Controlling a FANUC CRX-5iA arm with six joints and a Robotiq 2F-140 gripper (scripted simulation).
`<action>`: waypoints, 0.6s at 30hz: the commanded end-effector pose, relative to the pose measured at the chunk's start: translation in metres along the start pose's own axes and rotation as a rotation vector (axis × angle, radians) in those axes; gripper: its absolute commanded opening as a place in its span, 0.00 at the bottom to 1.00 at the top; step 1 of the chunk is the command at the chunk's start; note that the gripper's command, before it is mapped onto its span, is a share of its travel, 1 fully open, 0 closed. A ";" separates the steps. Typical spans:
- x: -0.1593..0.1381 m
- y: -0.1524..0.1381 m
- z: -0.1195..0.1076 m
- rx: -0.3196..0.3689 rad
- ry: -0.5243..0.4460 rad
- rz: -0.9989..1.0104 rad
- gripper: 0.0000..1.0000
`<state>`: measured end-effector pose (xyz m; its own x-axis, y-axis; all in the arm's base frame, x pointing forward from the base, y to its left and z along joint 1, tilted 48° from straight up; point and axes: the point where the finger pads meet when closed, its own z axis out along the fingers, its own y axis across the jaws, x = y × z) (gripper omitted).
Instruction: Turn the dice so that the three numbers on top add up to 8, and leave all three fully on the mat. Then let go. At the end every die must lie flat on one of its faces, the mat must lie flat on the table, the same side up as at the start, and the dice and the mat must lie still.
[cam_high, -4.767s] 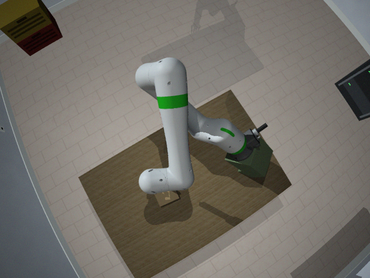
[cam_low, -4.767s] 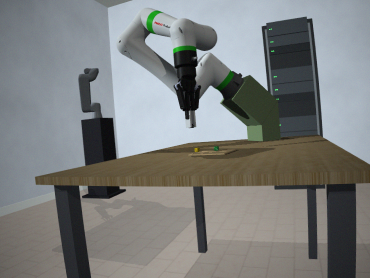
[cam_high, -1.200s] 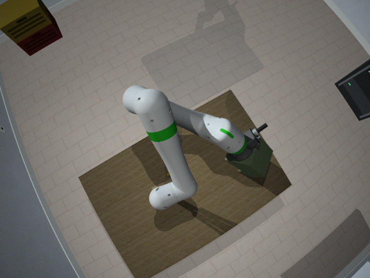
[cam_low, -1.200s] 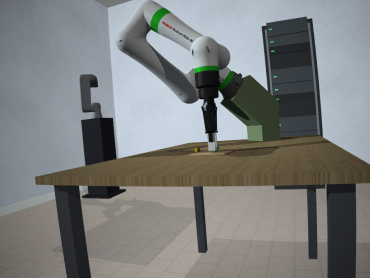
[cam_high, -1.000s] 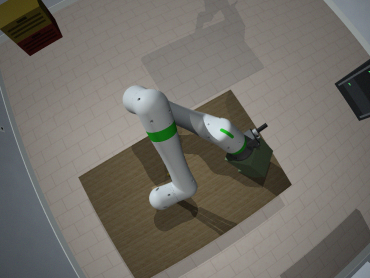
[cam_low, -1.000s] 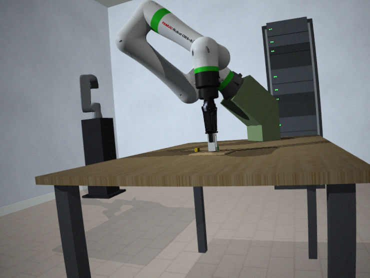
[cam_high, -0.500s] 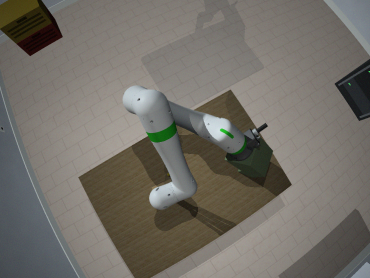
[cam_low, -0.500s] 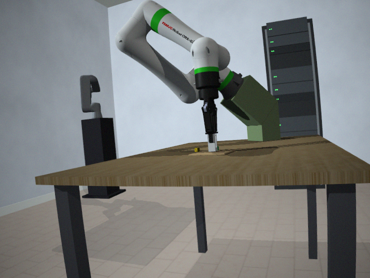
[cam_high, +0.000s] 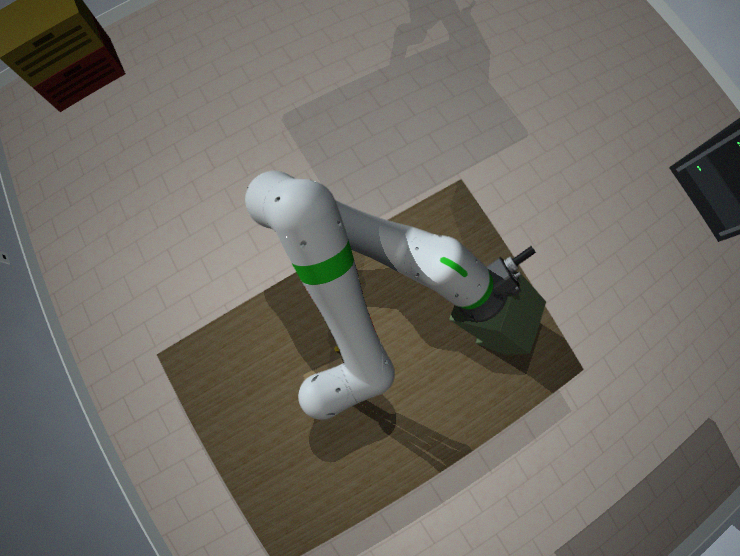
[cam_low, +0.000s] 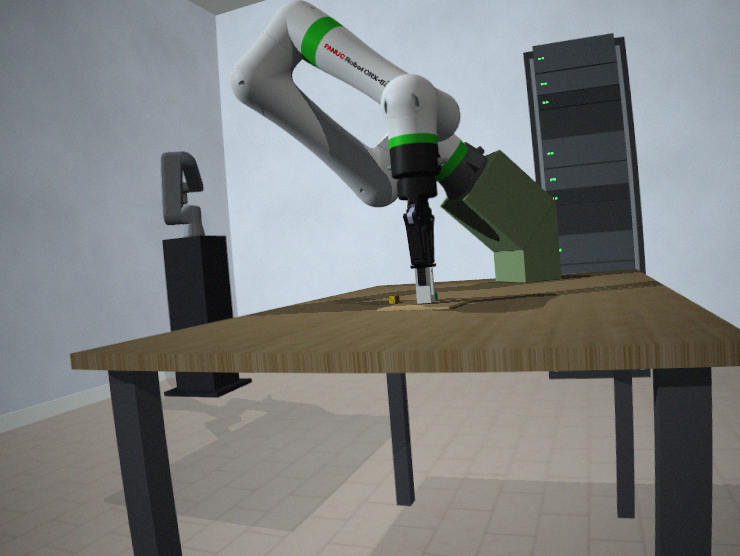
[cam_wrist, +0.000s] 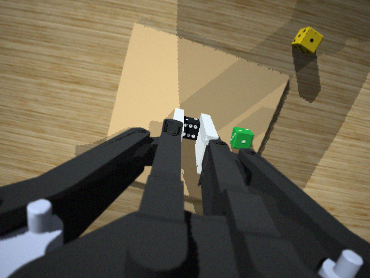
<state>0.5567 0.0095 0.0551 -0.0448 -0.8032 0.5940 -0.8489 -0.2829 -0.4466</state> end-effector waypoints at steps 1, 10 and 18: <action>0.000 0.000 0.000 0.000 0.000 0.000 0.07; 0.000 0.000 0.000 0.000 0.000 0.000 0.07; 0.000 0.000 0.000 0.000 0.000 0.000 0.09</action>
<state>0.5567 0.0095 0.0551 -0.0448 -0.8032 0.5940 -0.8489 -0.2829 -0.4466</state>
